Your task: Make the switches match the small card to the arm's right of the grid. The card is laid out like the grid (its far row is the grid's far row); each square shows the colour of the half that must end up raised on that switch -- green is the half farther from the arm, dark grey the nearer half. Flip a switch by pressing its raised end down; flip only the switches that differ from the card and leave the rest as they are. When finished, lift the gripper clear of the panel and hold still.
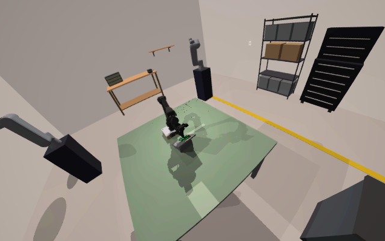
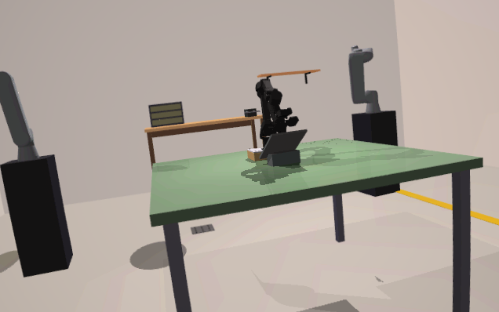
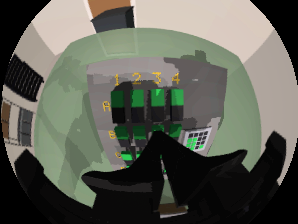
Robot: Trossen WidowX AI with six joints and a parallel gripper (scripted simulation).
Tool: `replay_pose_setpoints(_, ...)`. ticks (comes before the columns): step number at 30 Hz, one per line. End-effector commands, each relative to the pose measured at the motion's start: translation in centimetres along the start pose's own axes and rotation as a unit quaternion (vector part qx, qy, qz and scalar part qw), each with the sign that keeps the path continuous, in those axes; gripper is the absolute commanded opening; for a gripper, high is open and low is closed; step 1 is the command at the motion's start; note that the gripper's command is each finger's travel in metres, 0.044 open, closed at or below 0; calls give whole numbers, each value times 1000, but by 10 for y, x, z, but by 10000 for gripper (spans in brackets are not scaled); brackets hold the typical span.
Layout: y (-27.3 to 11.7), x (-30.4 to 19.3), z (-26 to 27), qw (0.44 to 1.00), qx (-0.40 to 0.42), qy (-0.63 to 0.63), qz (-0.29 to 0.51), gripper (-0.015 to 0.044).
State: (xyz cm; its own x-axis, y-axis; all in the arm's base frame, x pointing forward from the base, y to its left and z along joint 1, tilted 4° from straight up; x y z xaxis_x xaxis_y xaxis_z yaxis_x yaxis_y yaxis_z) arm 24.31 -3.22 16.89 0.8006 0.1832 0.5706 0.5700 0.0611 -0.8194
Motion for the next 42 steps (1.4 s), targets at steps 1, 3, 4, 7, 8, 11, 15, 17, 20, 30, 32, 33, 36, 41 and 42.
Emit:
replay_pose_setpoints(1, 0, 0, 0, 1000, -2, 3, 0, 0)
replay_pose_setpoints(3, 1, 0, 0, 1000, -2, 3, 0, 0)
replay_pose_setpoints(4, 1, 0, 0, 1000, -2, 3, 0, 0)
replay_pose_setpoints(7, 1, 0, 0, 1000, -2, 3, 0, 0)
replay_pose_setpoints(8, 1, 0, 0, 1000, -2, 3, 0, 0)
replay_pose_setpoints(11, 2, 0, 0, 1000, -2, 3, 0, 0)
replay_pose_setpoints(15, 2, 0, 0, 1000, -2, 3, 0, 0)
replay_pose_setpoints(17, 2, 0, 0, 1000, -2, 3, 0, 0)
replay_pose_setpoints(20, 3, 0, 0, 1000, -2, 3, 0, 0)
replay_pose_setpoints(30, 4, 0, 0, 1000, -2, 3, 0, 0)
replay_pose_setpoints(32, 4, 0, 0, 1000, -2, 3, 0, 0)
replay_pose_setpoints(33, 5, 0, 0, 1000, -2, 3, 0, 0)
replay_pose_setpoints(36, 5, 0, 0, 1000, -2, 3, 0, 0)
replay_pose_setpoints(41, 6, 0, 0, 1000, -2, 3, 0, 0)
replay_pose_setpoints(42, 6, 0, 0, 1000, -2, 3, 0, 0)
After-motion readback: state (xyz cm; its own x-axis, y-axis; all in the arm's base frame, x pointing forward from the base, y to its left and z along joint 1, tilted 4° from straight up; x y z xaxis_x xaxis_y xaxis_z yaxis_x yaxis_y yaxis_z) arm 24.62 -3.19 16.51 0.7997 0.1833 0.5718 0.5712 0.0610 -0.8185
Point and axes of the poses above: the point midway between the two fingers, 35 mm back from their tips, its own y axis out along the fingers, its own z axis across the jaws, x = y × z, the point moved 6 cm from there along -y, back along the fingers, and after that the axes turned 11 degrees about -y, right-handed, at the moved point
